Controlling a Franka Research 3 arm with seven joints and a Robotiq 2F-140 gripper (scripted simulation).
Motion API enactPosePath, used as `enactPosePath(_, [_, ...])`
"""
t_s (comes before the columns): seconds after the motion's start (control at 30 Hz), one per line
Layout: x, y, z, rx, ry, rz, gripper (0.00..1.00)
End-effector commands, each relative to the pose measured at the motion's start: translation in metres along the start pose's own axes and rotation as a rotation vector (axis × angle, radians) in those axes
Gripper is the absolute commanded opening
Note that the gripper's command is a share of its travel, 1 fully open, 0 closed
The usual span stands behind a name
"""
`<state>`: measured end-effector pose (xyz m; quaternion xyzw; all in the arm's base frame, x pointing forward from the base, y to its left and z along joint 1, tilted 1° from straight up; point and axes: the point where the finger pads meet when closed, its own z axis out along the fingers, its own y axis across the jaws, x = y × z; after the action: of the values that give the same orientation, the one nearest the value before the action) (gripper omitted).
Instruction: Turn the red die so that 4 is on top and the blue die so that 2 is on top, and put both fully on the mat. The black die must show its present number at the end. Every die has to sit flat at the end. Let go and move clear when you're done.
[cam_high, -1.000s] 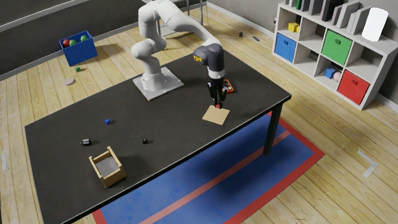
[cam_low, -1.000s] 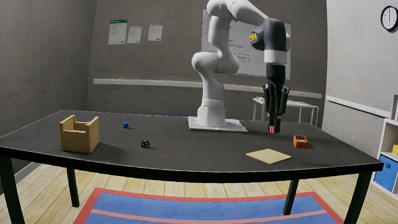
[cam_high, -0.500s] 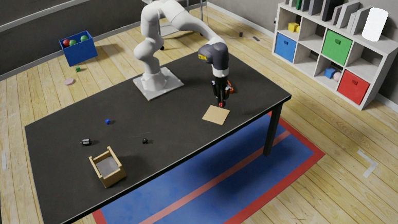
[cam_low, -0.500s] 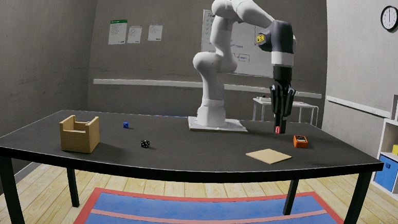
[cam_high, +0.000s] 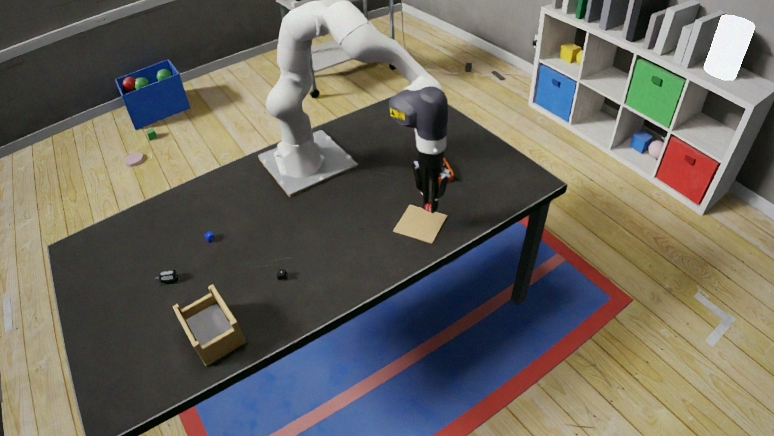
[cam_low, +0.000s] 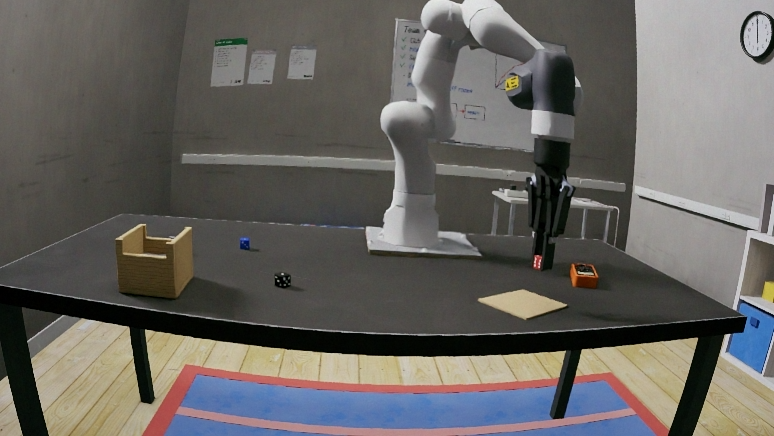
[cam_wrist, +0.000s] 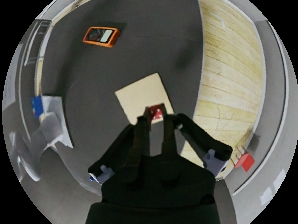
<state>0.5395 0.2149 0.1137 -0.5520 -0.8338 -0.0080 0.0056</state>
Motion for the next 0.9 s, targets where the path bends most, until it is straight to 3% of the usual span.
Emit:
enactPosePath(0.0, [0.000, 0.002, 0.015, -0.007, -0.008, 0.020, 0.21])
enactPosePath(0.1, [0.000, 0.002, 0.020, -0.007, -0.008, 0.020, 0.21])
enactPosePath(0.5, [0.000, 0.003, 0.070, -0.007, -0.008, 0.020, 0.21])
enactPosePath(0.87, [0.000, 0.003, 0.077, -0.007, -0.008, 0.020, 0.21])
